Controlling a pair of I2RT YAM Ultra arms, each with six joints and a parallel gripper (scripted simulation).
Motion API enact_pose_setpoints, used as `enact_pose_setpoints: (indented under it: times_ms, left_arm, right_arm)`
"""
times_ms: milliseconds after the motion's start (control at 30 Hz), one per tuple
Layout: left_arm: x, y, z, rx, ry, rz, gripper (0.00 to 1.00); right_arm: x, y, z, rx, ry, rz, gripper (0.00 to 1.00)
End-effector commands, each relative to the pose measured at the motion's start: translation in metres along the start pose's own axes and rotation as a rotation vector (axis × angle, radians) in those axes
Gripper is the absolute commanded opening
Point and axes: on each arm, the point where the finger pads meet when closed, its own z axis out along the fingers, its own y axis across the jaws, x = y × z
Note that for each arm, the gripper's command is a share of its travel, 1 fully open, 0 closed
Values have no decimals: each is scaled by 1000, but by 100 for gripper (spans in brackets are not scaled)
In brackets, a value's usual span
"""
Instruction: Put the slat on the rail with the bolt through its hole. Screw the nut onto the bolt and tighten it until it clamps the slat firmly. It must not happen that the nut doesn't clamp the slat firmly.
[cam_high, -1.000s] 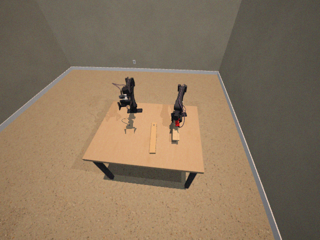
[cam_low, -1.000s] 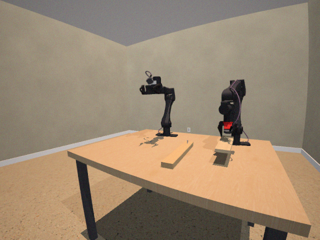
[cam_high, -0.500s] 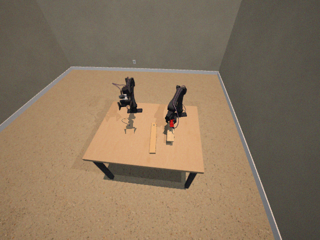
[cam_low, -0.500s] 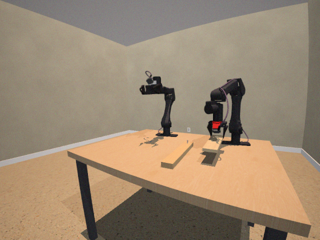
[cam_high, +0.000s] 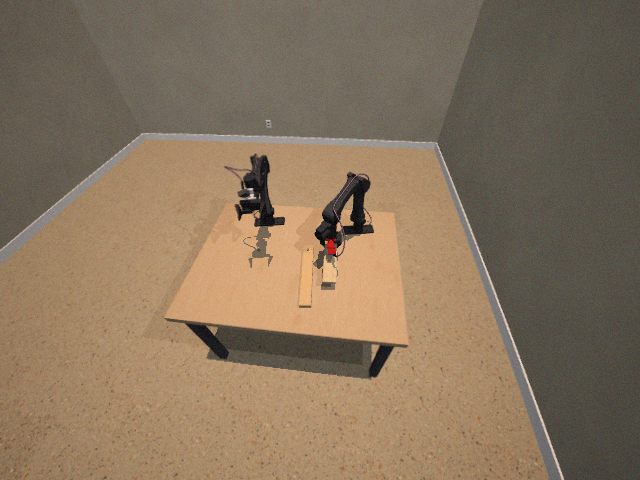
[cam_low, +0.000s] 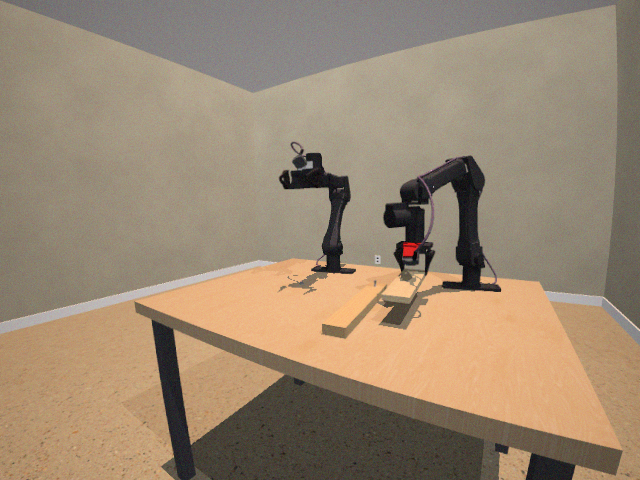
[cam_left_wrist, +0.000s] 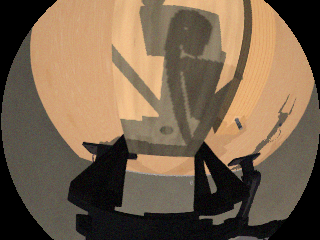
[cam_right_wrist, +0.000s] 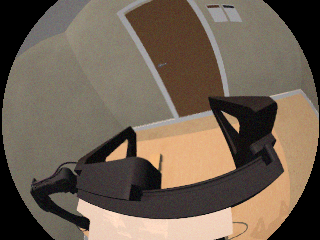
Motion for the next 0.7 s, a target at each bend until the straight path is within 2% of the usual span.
enact_pose_setpoints:
  times_ms: [0, 667]
  left_arm:
    - [-11, -24, -7, 19, -53, -36, 72]
    - [18, -108, 3, 23, -50, -46, 72]
  right_arm:
    - [-16, -1, -4, 7, -49, 3, 100]
    - [-16, -1, -4, 7, -49, 3, 100]
